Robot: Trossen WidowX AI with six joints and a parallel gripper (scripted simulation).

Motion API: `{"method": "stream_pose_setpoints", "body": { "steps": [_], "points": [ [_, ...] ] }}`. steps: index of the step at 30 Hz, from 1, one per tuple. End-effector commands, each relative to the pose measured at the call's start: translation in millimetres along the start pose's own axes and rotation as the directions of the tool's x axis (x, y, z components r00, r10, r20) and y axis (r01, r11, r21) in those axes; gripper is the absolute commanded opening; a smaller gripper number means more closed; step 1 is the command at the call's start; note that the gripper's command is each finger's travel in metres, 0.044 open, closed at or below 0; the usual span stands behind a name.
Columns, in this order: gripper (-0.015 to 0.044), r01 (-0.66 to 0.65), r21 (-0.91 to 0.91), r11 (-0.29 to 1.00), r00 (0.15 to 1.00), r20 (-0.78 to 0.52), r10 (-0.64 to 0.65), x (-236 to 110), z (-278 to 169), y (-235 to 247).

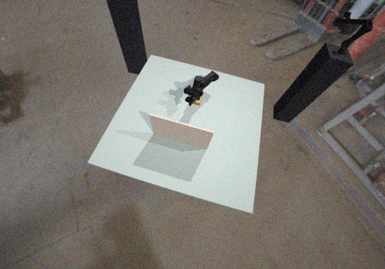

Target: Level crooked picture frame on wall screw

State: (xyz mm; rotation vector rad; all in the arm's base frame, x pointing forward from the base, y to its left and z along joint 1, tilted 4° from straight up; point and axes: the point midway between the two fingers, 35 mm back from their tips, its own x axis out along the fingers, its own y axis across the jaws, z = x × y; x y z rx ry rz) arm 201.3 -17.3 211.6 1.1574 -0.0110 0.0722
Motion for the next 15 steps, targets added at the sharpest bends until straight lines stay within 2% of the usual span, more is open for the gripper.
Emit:
{"method": "stream_pose_setpoints", "body": {
  "steps": [1, 15],
  "points": [
    [0.0260, -0.004, -0.005, 1.000, 1.000, -0.002, 0.004, -0.4, -0.4, 0.6],
    [0.0260, 0.003, 0.015, 1.000, 1.000, 0.006, -0.003, 7.3, 2.9, -1.8]
  ]
}}
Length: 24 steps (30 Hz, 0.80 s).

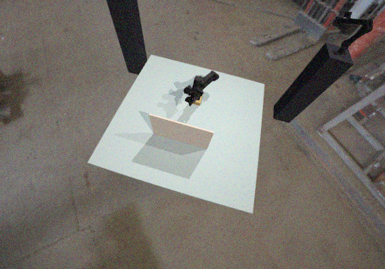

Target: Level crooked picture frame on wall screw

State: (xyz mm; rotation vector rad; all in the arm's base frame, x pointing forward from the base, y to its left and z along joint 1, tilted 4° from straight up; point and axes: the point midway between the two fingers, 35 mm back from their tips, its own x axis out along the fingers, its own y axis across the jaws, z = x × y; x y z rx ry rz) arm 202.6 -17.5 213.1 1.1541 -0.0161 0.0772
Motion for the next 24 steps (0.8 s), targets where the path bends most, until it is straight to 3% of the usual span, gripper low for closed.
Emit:
{"method": "stream_pose_setpoints", "body": {
  "steps": [1, 14, 24],
  "points": [
    [0.0260, 0.011, 0.028, 1.000, 1.000, 0.008, -0.011, 11, 4, -5],
    [0.0260, 0.030, 0.162, 0.986, 0.998, 0.056, -0.040, 65, 2, -36],
    [0.0260, 0.032, 0.177, 0.984, 0.997, 0.061, -0.043, 69, -7, -38]
  ]
}}
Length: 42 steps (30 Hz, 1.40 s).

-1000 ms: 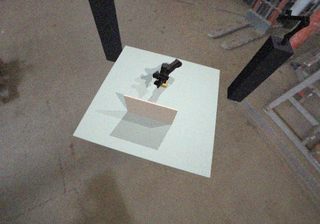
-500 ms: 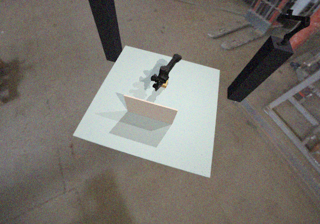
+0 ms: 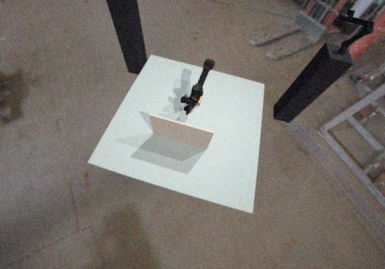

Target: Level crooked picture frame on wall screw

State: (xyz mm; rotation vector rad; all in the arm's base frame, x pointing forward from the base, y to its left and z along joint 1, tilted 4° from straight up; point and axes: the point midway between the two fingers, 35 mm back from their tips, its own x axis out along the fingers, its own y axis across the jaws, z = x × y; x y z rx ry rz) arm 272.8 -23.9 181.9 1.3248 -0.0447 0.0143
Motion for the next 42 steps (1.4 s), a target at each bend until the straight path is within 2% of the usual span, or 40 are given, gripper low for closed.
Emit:
{"method": "stream_pose_setpoints", "body": {
  "steps": [1, 7, 19, 42],
  "points": [
    [0.0260, 0.004, 0.008, 1.000, 1.000, 0.004, -0.005, 1, -2, -2],
    [0.0260, 0.004, 0.008, 1.000, 1.000, 0.004, -0.004, 10, -1, 1],
    [0.0260, -0.001, 0.008, 1.000, 1.000, 0.006, 0.001, 80, -1, -2],
    [0.0260, -0.001, 0.008, 1.000, 1.000, 0.006, 0.001, 85, -1, -2]
  ]
}}
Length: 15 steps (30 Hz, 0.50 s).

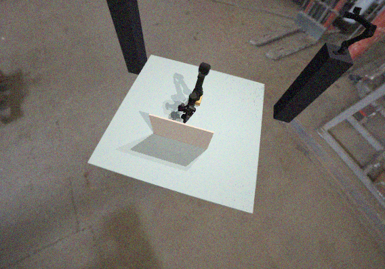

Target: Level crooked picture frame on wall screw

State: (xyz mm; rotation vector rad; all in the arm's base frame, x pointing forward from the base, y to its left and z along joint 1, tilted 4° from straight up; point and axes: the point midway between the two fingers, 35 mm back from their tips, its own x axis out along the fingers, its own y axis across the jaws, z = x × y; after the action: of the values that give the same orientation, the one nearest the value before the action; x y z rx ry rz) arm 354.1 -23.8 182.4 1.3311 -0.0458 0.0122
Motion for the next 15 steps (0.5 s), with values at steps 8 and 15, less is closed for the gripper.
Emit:
{"method": "stream_pose_setpoints", "body": {
  "steps": [8, 15],
  "points": [
    [0.0260, -0.003, 0.002, 1.000, 1.000, 0.004, 0.003, 16, 1, 2],
    [0.0260, -0.004, 0.002, 1.000, 1.000, 0.004, 0.004, 27, 1, 2]
  ]
}}
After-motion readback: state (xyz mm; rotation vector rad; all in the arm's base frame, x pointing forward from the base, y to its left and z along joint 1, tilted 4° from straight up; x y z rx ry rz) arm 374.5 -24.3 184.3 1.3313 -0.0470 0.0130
